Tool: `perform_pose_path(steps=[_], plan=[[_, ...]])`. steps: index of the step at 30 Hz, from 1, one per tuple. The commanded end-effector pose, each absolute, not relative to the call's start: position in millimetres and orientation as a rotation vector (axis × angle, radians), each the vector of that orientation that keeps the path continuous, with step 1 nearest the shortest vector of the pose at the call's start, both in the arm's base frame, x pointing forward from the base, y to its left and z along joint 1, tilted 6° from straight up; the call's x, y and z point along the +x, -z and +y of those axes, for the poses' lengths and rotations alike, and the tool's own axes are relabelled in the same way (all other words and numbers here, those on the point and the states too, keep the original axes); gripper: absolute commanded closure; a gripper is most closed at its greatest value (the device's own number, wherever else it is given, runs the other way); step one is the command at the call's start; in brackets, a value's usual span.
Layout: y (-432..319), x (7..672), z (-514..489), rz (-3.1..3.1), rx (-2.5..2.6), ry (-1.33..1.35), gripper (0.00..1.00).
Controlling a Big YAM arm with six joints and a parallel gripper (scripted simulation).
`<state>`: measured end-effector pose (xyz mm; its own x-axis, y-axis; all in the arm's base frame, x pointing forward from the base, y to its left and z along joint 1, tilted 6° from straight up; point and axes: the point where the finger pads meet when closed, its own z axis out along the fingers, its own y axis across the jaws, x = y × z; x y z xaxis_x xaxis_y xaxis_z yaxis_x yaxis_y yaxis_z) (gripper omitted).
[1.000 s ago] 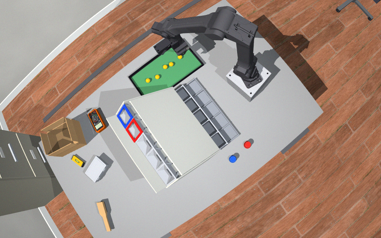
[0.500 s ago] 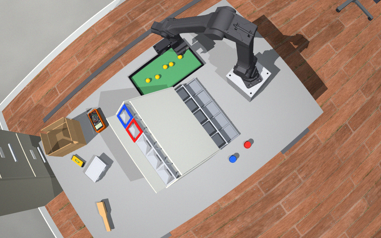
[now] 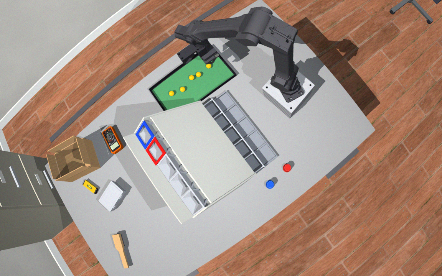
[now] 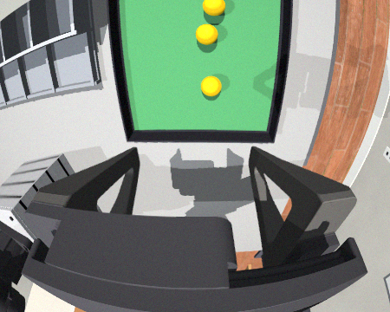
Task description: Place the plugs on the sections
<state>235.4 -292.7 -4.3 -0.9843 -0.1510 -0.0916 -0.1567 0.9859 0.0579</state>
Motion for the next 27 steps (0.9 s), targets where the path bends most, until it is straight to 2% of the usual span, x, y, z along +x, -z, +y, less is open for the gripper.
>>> perform_pose_path(steps=[1,27], plan=[[-3.5,245.8,-311.6,3.029,-0.238,-0.065,0.20],[-4.2,245.6,-311.7,3.036,-0.238,-0.083,0.20]])
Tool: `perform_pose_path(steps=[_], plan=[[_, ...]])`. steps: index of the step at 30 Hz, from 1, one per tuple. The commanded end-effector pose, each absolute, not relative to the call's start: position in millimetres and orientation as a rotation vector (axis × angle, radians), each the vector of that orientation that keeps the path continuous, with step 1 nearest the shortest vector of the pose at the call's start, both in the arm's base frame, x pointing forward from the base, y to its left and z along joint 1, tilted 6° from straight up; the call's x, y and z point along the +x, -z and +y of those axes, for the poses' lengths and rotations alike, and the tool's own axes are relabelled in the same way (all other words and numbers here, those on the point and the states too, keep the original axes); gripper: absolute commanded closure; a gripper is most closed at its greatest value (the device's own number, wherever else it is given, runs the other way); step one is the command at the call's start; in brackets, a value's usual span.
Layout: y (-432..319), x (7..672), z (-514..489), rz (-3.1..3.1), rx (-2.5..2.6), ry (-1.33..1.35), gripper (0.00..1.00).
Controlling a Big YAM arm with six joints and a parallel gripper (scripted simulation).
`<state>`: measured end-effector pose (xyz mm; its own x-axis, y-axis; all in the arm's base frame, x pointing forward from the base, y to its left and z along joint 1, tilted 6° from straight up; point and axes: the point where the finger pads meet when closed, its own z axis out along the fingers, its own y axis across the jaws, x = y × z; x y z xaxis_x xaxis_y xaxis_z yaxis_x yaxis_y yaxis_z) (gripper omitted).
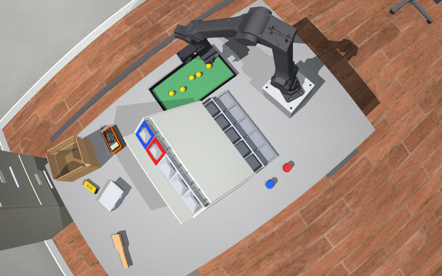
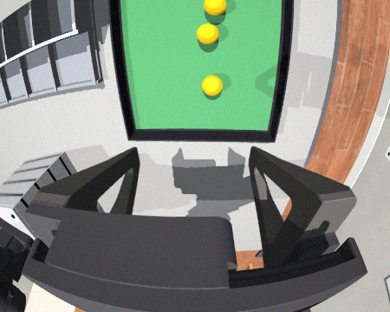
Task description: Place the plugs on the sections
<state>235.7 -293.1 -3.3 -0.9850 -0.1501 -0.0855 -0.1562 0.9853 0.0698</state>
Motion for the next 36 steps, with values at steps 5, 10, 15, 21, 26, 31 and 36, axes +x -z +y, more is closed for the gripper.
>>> perform_pose_path(steps=[5,10,15,21,26,31,36], plan=[[-4.4,246.7,-314.0,3.030,-0.241,-0.068,0.20],[-4.7,248.1,-316.7,3.022,-0.245,-0.048,0.20],[-4.9,249.5,-319.5,3.014,-0.248,-0.029,0.20],[-5.2,250.3,-321.5,3.012,-0.249,-0.025,0.20],[-5.6,251.3,-323.7,3.012,-0.249,-0.025,0.20],[-6.0,252.2,-326.0,3.012,-0.249,-0.025,0.20],[1.6,253.1,-325.8,3.012,-0.249,-0.027,0.20]])
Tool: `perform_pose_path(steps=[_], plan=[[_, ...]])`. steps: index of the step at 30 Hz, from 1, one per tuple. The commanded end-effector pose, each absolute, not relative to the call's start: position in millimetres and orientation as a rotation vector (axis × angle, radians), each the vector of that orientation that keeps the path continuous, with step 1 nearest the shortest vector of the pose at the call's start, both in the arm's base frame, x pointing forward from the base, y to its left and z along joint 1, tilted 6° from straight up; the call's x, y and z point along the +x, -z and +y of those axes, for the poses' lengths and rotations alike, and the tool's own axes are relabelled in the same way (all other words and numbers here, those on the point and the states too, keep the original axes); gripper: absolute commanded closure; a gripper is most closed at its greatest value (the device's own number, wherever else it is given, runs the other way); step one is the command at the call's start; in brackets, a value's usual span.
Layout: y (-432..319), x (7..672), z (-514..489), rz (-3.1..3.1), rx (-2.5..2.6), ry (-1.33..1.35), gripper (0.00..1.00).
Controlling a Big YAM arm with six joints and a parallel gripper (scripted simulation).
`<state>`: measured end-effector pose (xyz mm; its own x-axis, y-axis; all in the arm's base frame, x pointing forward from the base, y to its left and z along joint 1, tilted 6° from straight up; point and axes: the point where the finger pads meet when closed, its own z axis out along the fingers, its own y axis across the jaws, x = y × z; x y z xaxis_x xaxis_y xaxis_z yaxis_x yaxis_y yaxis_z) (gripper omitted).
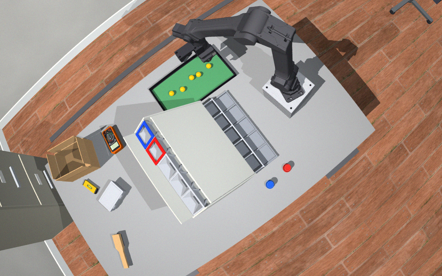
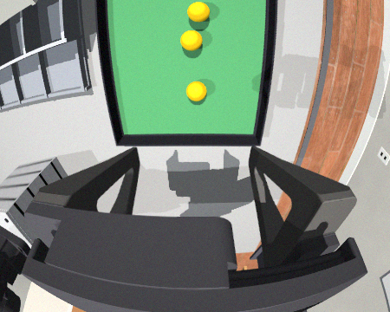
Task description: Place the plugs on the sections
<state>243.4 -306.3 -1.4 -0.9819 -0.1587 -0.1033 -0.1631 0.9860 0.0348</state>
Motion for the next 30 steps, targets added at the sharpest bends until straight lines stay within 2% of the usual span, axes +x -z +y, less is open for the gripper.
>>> perform_pose_path(steps=[1,14,30], plan=[[9.3,253.5,-324.6,3.013,-0.249,-0.029,0.20],[110.0,259.2,-309.2,3.022,-0.248,-0.049,0.20],[110.5,258.3,-308.9,3.014,-0.247,-0.029,0.20]])
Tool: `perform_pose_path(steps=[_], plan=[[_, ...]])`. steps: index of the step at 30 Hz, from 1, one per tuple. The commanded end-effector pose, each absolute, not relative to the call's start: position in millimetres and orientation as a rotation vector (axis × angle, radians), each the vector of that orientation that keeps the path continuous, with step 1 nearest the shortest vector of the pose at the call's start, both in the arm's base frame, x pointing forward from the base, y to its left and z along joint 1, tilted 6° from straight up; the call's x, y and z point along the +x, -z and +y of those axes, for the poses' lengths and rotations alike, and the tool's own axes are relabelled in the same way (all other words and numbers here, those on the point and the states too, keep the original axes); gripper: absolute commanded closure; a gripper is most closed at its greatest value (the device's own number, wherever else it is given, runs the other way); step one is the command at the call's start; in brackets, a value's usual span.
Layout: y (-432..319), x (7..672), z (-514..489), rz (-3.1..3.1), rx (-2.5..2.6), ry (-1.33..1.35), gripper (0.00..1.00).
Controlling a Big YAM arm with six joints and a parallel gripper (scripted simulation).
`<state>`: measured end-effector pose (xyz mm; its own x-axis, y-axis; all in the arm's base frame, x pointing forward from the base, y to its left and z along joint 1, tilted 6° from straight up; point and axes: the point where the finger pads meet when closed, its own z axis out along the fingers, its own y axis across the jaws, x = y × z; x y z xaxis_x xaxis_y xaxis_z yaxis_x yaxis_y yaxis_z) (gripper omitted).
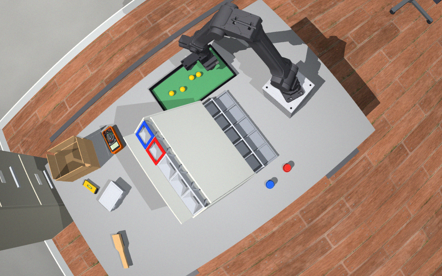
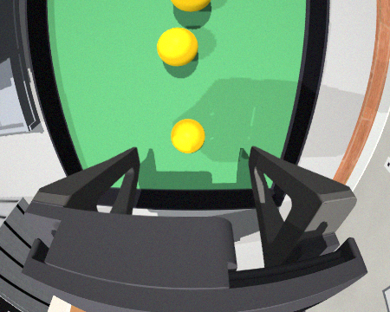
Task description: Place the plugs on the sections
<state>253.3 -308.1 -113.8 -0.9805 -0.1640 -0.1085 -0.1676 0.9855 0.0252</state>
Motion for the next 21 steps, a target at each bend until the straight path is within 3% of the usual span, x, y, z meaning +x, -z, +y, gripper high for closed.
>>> perform_pose_path(steps=[1,21], plan=[[110.5,258.2,-308.8,3.013,-0.247,-0.027,0.20],[137.3,260.7,-306.5,3.012,-0.244,-0.025,0.20]])
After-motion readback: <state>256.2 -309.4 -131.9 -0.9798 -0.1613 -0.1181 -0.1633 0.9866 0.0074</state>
